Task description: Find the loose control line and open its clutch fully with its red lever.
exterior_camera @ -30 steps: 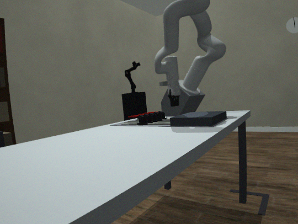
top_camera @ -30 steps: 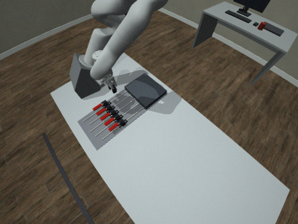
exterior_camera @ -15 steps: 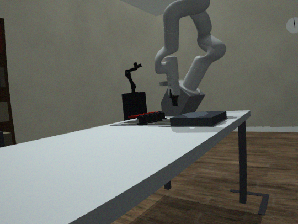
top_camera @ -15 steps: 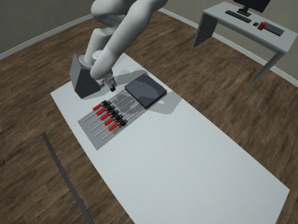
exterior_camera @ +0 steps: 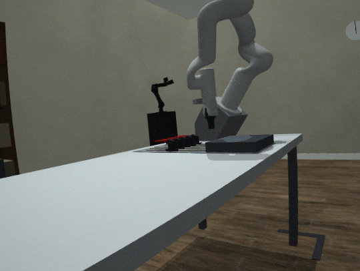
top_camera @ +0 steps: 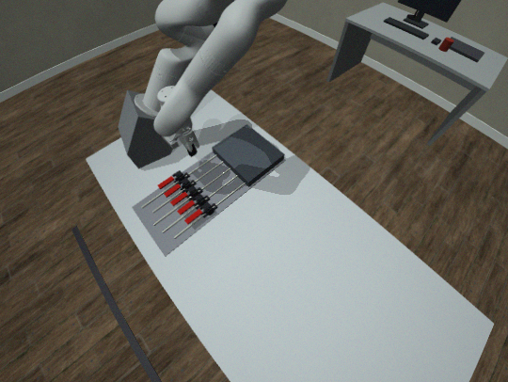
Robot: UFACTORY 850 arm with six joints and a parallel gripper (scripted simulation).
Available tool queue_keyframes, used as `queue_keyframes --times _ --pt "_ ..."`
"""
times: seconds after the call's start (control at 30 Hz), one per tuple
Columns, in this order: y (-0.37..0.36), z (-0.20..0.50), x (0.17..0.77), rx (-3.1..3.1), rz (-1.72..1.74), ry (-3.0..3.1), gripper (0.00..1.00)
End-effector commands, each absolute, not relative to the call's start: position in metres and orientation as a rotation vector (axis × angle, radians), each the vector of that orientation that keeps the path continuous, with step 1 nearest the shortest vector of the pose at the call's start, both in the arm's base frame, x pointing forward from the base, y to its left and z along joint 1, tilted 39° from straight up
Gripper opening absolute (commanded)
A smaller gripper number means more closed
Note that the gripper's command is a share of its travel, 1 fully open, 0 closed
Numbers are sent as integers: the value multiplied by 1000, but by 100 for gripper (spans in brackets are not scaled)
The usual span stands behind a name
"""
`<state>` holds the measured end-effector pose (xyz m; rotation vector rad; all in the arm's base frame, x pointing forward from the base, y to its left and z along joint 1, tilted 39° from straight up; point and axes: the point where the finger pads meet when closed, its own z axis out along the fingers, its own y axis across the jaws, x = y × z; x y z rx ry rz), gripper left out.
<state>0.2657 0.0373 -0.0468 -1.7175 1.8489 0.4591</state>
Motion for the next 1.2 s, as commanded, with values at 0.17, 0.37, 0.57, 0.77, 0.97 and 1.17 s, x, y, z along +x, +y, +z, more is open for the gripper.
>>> queue_keyframes --times 0.17,0.37,0.57,0.77,0.97,1.17 --pt "42 -54 268 -1717 458 1849 0" --pt "55 -70 271 -1717 458 1849 0" --pt "69 -88 275 -1717 458 1849 0" --pt "81 -103 279 -1717 458 1849 0" --pt "88 -112 281 -1717 458 1849 0" --pt "89 -113 281 -1717 458 1849 0"
